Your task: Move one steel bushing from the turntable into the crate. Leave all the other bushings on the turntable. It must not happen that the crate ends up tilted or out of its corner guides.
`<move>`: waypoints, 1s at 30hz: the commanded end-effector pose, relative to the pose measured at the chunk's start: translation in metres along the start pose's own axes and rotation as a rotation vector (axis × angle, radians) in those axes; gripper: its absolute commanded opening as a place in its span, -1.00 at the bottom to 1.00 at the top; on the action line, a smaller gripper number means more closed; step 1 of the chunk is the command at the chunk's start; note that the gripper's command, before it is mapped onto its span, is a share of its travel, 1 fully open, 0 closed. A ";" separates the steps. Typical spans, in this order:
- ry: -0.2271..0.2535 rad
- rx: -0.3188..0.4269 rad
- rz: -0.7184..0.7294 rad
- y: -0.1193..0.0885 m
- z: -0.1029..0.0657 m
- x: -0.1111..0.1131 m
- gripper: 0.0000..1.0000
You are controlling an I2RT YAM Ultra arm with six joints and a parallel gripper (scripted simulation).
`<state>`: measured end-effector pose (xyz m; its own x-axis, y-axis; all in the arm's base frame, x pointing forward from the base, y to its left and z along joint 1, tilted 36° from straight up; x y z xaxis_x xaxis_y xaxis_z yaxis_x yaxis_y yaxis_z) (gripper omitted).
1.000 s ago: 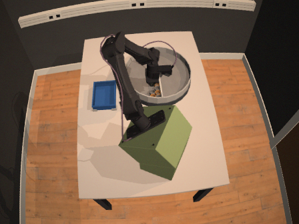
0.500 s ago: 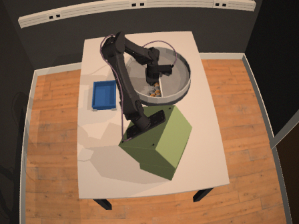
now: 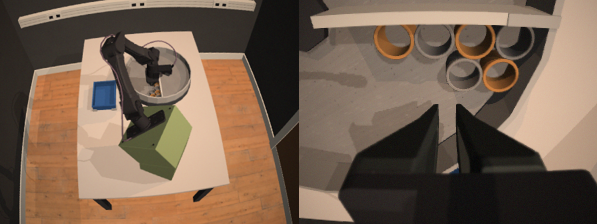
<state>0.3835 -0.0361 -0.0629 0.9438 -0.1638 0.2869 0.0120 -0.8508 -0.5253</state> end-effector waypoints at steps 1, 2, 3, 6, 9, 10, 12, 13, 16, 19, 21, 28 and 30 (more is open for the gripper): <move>-0.002 -0.020 0.019 0.013 0.000 -0.008 -0.74; -0.009 -0.018 0.024 0.014 0.001 -0.012 -0.74; -0.011 -0.018 0.025 0.014 0.001 -0.012 -0.74; -0.013 -0.017 0.027 0.014 0.001 -0.013 -0.74; -0.013 -0.017 0.032 0.014 0.001 -0.013 -0.74; -0.013 -0.017 0.032 0.014 0.001 -0.013 -0.74; -0.013 -0.017 0.032 0.014 0.001 -0.013 -0.74; -0.013 -0.017 0.032 0.014 0.001 -0.013 -0.74; -0.013 -0.017 0.032 0.014 0.001 -0.013 -0.74; -0.013 -0.017 0.032 0.014 0.001 -0.013 -0.74; -0.013 -0.017 0.032 0.014 0.001 -0.013 -0.74; -0.013 -0.017 0.032 0.014 0.001 -0.013 -0.74; -0.013 -0.017 0.032 0.014 0.001 -0.013 -0.74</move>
<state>0.3841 -0.0363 -0.0628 0.9429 -0.1588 0.2927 0.0188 -0.8523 -0.5227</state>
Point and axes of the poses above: the point where the finger pads meet when closed, its own z axis out along the fingers, its own x axis across the jaws, y = z × x, the point moved 1 cm from there along -z, back along the fingers
